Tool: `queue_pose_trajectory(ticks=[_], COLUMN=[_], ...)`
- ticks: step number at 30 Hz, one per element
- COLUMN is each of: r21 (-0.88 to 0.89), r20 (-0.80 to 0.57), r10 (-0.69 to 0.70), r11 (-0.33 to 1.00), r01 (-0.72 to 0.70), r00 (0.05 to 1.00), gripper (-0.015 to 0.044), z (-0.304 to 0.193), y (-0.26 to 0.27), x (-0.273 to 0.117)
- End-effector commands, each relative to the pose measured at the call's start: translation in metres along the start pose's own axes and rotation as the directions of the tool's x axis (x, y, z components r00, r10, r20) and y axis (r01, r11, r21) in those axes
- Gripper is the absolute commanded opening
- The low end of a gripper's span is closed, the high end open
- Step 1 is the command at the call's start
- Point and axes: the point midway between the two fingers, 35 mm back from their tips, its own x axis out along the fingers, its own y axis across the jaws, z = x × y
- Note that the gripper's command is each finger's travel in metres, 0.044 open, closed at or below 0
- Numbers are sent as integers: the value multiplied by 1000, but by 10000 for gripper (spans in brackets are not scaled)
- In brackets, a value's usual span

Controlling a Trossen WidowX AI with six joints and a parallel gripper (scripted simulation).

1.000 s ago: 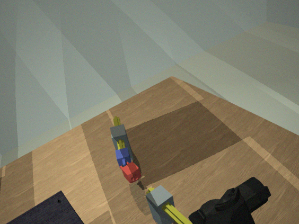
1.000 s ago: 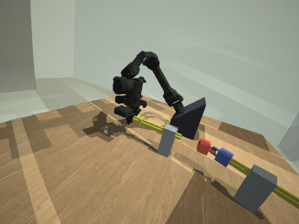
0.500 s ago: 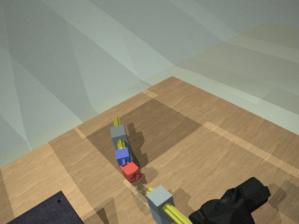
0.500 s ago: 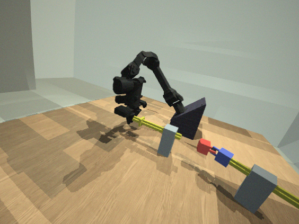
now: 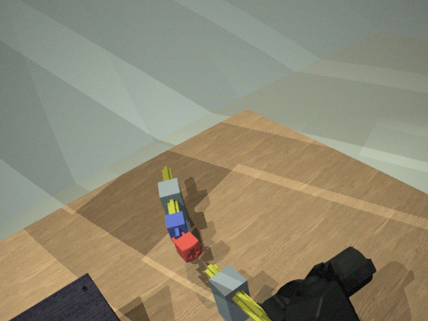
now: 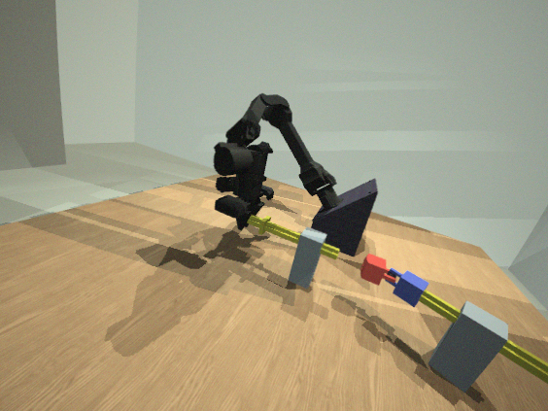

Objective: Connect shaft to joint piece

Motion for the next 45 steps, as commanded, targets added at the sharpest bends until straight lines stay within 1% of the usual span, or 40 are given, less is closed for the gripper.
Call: queue_pose_trajectory(ticks=[1, 45], r21=[-2, -4], r20=[-3, -7], r10=[0, -1], r11=[1000, 1000], r01=[0, 1], r00=[1000, 1000], gripper=[0, 0], z=[-8, -76], y=[0, 0], x=[1, 1])
